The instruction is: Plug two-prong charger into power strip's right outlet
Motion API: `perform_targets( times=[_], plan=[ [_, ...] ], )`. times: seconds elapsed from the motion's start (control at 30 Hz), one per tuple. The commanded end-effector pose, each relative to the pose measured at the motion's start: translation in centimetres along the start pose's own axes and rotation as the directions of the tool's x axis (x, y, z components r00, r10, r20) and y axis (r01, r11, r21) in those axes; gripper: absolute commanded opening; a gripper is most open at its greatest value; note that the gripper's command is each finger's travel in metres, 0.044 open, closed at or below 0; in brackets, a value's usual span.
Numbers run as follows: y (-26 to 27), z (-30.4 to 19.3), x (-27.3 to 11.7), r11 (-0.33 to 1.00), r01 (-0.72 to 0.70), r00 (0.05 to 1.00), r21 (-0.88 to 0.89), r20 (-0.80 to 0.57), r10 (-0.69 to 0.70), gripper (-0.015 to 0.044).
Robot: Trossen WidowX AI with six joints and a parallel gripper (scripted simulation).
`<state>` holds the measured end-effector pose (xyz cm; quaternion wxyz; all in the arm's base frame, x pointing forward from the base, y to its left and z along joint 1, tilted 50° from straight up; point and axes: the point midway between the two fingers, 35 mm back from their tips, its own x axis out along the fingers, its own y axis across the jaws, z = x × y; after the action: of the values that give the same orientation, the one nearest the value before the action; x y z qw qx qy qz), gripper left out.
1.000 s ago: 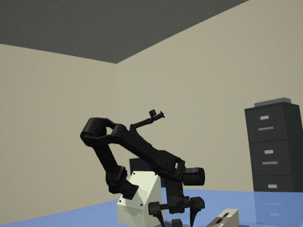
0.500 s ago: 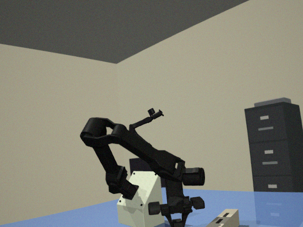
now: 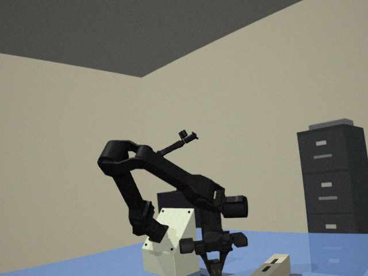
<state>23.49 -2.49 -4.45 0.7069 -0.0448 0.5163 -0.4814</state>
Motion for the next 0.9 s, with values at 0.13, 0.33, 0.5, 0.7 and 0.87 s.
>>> perform_targets(
  times=[0.13, 0.33, 0.5, 0.7, 0.87],
  plan=[
    [0.2, -0.3, -2.9, 1.000, -0.007, 1.000, 0.007, 0.002, 0.007, 0.0000],
    [0.1, -0.6, -3.5, 1.000, -0.004, 1.000, -0.005, 0.002, 0.004, 0.0000],
    [0.3, -0.3, -3.3, 0.998, -0.002, 1.000, -0.059, 0.004, 0.002, 0.0000],
    [0.5, 0.0, -2.9, 0.991, 0.002, 1.000, -0.132, 0.006, -0.001, 0.0000],
    [0.6, 0.3, -2.7, 0.981, 0.005, 1.000, -0.192, 0.009, -0.004, 0.0000]
  ],
)
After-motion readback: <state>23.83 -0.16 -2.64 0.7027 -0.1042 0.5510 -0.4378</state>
